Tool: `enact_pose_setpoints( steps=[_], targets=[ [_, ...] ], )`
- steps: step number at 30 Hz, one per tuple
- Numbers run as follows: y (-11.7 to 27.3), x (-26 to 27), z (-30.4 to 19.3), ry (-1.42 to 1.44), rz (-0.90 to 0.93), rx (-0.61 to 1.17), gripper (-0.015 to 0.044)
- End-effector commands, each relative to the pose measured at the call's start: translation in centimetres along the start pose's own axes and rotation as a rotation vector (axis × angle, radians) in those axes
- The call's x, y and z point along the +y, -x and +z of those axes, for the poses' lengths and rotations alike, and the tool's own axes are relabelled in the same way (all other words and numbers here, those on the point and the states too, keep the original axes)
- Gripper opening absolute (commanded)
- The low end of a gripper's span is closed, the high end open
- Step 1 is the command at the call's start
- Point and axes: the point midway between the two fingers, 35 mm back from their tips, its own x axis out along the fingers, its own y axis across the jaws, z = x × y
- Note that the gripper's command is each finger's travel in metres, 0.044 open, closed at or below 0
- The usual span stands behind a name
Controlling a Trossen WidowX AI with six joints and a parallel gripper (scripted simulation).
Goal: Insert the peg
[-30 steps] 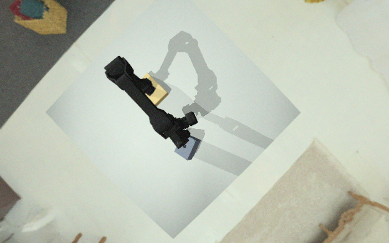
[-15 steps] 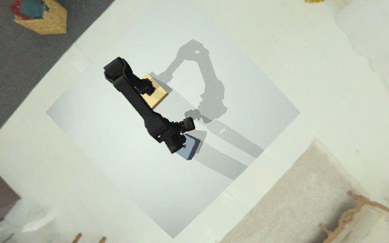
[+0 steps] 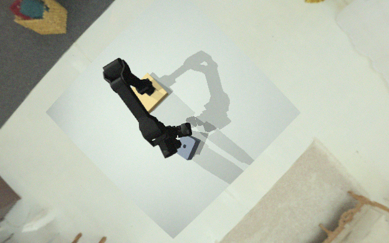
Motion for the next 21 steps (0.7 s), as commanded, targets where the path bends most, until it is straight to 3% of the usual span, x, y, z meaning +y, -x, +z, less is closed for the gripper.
enact_pose_setpoints(
  steps=[1, 21],
  targets=[
    [0.3, -0.2, 0.5, -0.026, 0.014, -0.014, 0.0],
    [1.8, -2.2, 2.8, -0.164, 0.055, -0.073, 0.0]
  ],
)
